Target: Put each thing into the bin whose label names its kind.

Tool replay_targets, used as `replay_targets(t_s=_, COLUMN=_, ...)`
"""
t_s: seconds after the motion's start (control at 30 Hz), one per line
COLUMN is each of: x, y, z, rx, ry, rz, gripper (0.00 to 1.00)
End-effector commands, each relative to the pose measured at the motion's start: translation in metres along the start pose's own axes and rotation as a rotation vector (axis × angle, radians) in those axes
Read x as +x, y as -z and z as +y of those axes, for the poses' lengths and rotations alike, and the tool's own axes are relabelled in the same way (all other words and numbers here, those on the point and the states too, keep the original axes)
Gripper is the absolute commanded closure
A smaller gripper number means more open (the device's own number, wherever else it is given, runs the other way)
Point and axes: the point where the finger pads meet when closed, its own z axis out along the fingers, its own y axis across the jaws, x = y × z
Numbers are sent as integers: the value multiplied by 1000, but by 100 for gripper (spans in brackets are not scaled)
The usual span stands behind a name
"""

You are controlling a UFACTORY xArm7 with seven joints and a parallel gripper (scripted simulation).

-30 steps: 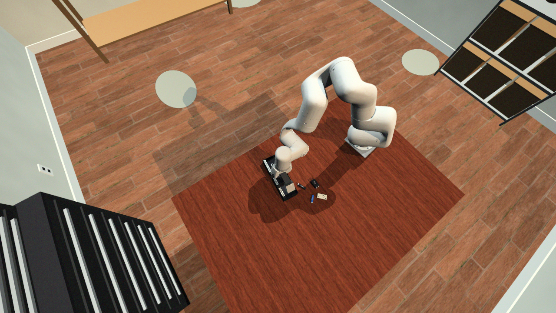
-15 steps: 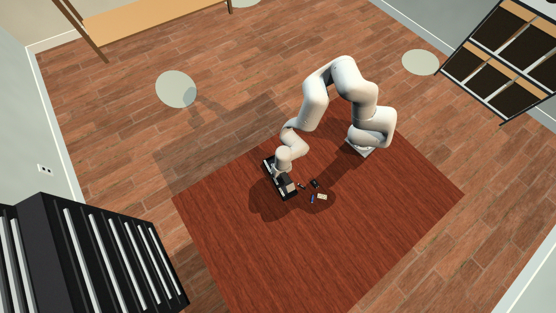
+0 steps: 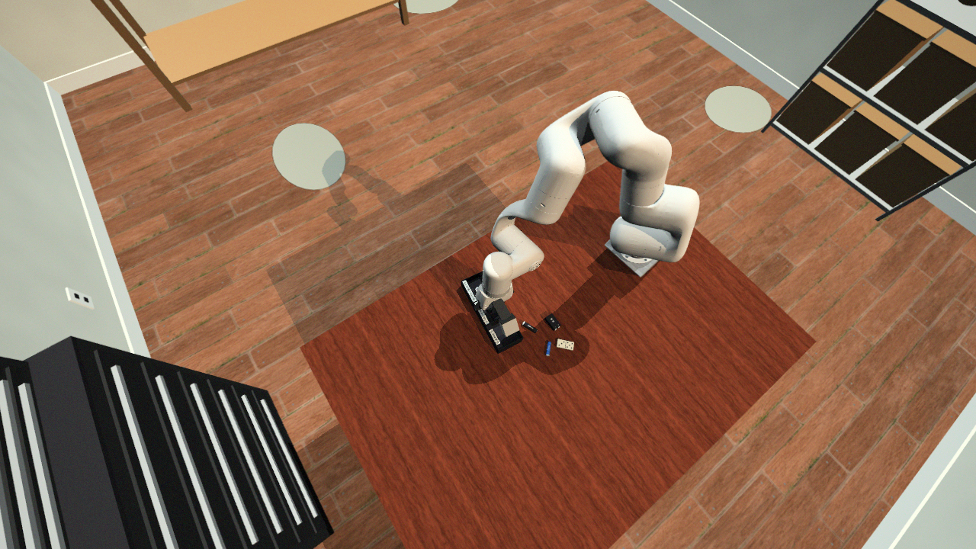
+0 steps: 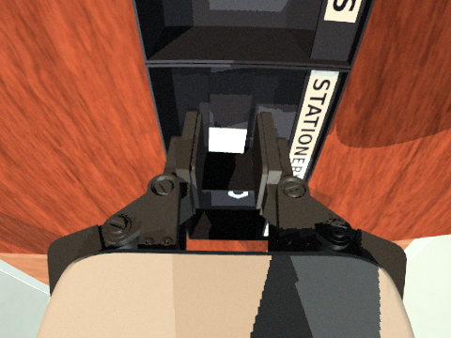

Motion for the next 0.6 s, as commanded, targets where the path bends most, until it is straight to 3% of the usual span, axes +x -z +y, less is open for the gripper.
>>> replay_targets(t_s=0.0, x=0, y=7, z=1, rx=-2, ry=0, rz=0, gripper=71)
replay_targets(t_s=0.27, x=0, y=30, z=1, rx=-2, ry=0, rz=0, gripper=71)
replay_targets(t_s=0.57, x=0, y=30, z=1, rx=-2, ry=0, rz=0, gripper=71)
